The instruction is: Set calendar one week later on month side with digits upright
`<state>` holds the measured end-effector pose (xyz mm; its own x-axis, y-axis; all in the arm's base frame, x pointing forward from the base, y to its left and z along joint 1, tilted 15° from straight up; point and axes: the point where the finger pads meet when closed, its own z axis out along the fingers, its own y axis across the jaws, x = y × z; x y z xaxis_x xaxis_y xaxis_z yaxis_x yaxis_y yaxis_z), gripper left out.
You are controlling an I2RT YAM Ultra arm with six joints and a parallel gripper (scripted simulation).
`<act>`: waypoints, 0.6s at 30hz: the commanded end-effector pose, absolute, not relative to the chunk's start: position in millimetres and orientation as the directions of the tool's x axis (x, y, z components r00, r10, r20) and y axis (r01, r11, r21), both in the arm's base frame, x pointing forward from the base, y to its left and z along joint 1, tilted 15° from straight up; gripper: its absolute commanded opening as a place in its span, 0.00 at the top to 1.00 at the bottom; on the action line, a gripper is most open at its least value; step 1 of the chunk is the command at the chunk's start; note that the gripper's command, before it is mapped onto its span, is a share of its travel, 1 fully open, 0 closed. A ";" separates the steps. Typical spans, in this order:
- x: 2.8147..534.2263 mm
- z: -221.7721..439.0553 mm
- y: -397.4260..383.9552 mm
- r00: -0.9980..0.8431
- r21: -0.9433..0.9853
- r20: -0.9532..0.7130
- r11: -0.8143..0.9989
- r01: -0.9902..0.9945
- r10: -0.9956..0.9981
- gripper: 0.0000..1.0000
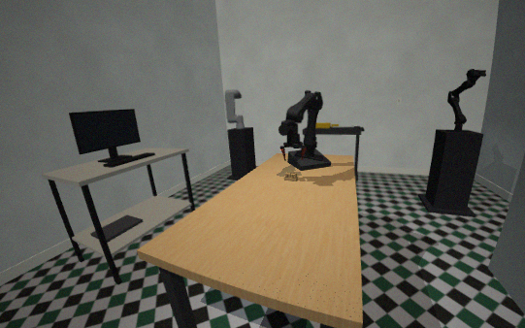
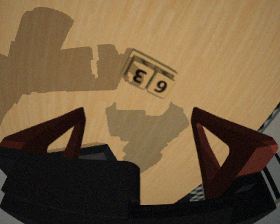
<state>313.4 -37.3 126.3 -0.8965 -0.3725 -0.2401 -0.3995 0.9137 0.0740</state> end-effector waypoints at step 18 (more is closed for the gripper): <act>318.1 118.9 -36.3 -0.402 -0.122 -0.233 0.437 -0.891 -0.885 0.00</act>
